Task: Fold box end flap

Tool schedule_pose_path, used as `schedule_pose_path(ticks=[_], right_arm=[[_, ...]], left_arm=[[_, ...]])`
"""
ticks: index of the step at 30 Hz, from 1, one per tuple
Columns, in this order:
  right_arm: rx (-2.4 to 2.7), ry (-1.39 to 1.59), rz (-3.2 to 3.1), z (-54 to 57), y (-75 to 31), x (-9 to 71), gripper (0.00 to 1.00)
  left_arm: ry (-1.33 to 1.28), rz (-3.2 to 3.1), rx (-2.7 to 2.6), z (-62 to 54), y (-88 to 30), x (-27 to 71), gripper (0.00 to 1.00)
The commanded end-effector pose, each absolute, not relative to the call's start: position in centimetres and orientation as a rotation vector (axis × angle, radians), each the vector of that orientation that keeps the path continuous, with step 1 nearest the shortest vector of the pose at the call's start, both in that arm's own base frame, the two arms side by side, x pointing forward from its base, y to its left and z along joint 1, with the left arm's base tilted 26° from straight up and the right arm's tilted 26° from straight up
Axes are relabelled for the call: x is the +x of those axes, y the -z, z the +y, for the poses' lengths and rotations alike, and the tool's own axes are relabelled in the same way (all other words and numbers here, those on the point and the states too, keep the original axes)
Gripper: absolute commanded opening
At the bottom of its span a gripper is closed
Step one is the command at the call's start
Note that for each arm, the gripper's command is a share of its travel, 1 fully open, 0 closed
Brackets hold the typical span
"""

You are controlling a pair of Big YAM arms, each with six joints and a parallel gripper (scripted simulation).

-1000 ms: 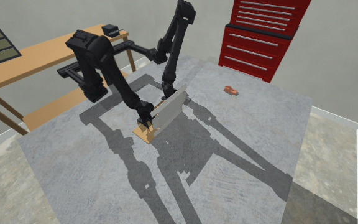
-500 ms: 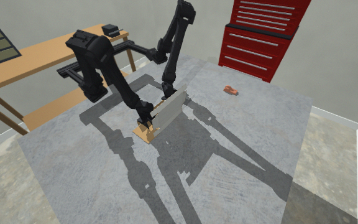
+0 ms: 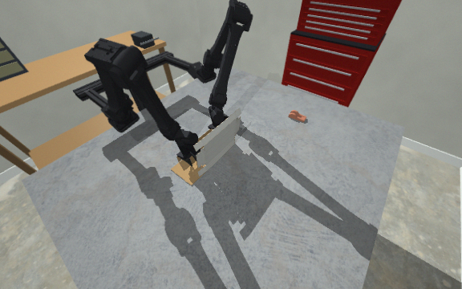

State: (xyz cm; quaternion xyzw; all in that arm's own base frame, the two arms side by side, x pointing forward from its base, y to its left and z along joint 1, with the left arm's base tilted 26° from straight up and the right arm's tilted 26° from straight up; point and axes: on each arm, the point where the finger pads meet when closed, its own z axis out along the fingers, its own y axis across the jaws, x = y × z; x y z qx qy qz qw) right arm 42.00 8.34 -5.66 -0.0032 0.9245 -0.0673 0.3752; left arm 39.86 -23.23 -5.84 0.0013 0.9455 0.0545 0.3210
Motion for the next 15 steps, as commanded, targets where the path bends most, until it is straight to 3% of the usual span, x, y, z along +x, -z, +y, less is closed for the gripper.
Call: schedule_pose_path(ticks=[1,15], right_arm=[[0.005,0.201,2.433,7.2,8.1,41.9,0.43],[0.005,0.201,2.433,7.2,8.1,41.9,0.43]], left_arm=[[-0.186,2.497,-0.018,-21.6,7.1,40.5,0.00],[-0.186,2.497,-0.018,-22.8,7.2,40.6,0.00]])
